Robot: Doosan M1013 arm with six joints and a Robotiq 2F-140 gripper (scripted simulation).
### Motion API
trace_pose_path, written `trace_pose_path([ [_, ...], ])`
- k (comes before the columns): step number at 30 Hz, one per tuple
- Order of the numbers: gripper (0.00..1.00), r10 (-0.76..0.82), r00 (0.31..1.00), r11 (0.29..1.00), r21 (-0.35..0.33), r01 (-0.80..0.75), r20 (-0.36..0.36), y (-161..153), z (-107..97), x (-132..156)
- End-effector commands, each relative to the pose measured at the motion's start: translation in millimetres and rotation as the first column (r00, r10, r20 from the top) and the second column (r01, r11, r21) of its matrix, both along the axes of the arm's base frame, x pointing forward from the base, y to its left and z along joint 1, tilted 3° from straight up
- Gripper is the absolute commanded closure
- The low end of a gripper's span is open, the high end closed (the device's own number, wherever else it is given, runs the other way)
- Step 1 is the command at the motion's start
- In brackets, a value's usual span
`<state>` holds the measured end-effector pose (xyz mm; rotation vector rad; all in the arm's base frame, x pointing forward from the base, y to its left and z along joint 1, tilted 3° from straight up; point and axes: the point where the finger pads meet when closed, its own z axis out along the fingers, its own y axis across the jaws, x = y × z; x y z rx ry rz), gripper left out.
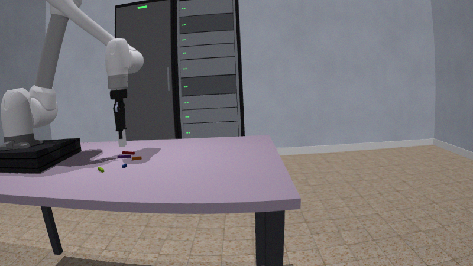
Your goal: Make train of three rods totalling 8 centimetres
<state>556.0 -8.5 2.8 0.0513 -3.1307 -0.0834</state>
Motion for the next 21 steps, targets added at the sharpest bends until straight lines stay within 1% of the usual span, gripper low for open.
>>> trace_pose_path([
  [1,0.85,0.0,1.0,1.0,0.0,0.0,0.0,0,-5,0],
  [21,0.85,0.0,1.0,1.0,0.0,0.0,0.0,2,-29,0],
])
